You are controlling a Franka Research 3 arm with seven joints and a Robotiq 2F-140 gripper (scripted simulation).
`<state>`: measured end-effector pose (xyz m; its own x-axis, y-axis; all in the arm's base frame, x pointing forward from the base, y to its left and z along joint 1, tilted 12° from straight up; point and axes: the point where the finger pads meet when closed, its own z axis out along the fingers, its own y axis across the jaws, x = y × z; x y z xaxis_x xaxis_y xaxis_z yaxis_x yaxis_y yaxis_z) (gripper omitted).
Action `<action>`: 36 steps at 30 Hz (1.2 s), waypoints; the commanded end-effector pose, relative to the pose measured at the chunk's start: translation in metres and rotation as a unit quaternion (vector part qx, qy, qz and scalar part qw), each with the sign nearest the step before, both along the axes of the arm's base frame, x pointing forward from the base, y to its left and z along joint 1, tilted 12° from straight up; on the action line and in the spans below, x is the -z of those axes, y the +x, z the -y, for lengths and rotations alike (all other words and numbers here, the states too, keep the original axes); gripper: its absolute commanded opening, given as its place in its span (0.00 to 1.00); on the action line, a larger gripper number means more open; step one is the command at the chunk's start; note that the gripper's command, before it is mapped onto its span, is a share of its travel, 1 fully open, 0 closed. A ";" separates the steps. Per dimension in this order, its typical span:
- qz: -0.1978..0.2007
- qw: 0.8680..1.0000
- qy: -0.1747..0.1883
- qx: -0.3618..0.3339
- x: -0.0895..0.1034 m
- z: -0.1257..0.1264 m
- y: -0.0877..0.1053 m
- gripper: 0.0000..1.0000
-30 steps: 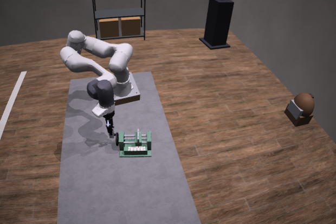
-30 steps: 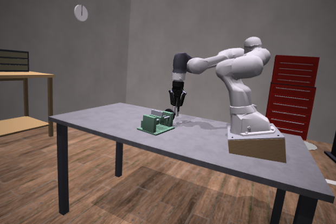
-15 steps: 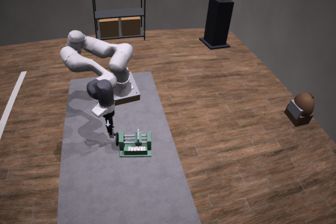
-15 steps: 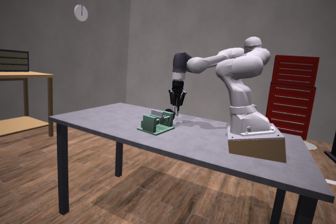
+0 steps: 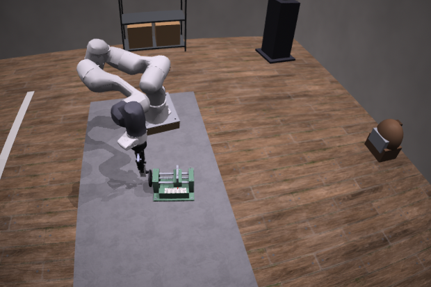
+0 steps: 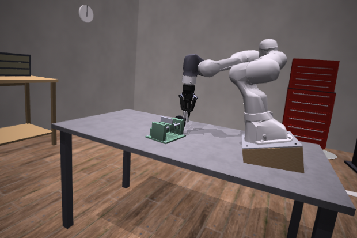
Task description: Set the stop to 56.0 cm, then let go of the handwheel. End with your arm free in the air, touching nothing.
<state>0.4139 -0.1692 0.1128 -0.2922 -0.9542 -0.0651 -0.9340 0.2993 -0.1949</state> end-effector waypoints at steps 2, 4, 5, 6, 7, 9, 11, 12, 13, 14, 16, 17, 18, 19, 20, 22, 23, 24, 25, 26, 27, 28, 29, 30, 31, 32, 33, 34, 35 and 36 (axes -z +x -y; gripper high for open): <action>0.003 1.000 0.000 -0.001 -0.006 0.001 0.004 0.04; 0.003 1.000 0.000 -0.001 -0.007 0.001 0.005 0.04; 0.003 1.000 0.000 -0.001 -0.007 0.001 0.005 0.04; 0.003 1.000 0.000 -0.001 -0.007 0.001 0.005 0.04; 0.003 1.000 0.000 -0.001 -0.007 0.002 0.006 0.04; 0.003 1.000 0.000 -0.001 -0.008 0.002 0.007 0.04; 0.003 1.000 0.000 -0.001 -0.009 0.002 0.008 0.04; 0.003 1.000 0.000 -0.001 -0.010 0.003 0.008 0.04; 0.003 1.000 0.000 -0.001 -0.010 0.003 0.009 0.04; 0.003 1.000 0.000 -0.001 -0.011 0.003 0.010 0.04; 0.003 1.000 0.000 -0.001 -0.012 0.004 0.011 0.04; 0.003 1.000 0.000 -0.001 -0.012 0.004 0.012 0.04; 0.003 1.000 0.000 -0.001 -0.013 0.004 0.013 0.04; 0.003 1.000 0.000 -0.001 -0.013 0.004 0.013 0.04; 0.003 1.000 0.000 -0.001 -0.013 0.005 0.014 0.04; 0.003 1.000 0.000 -0.001 -0.014 0.005 0.015 0.04; 0.003 1.000 0.000 -0.001 -0.014 0.005 0.015 0.04; 0.003 1.000 0.000 -0.001 -0.014 0.005 0.016 0.04; 0.003 1.000 0.000 -0.001 -0.014 0.005 0.017 0.04; 0.003 1.000 0.000 -0.001 -0.015 0.006 0.017 0.04; 0.003 1.000 0.000 -0.001 -0.015 0.006 0.018 0.04; 0.003 1.000 0.000 -0.001 -0.015 0.006 0.019 0.04; 0.003 1.000 0.000 -0.001 -0.015 0.007 0.020 0.04; 0.003 1.000 0.000 -0.001 -0.015 0.007 0.021 0.04; 0.003 1.000 0.000 -0.001 -0.016 0.007 0.022 0.04; 0.003 1.000 0.000 -0.001 -0.016 0.007 0.023 0.04; 0.003 1.000 0.000 -0.001 -0.016 0.008 0.024 0.04; 0.003 1.000 0.000 -0.001 -0.016 0.008 0.025 0.04; 0.003 1.000 0.000 -0.001 -0.016 0.008 0.026 0.04; 0.003 1.000 0.000 -0.001 -0.016 0.009 0.027 0.04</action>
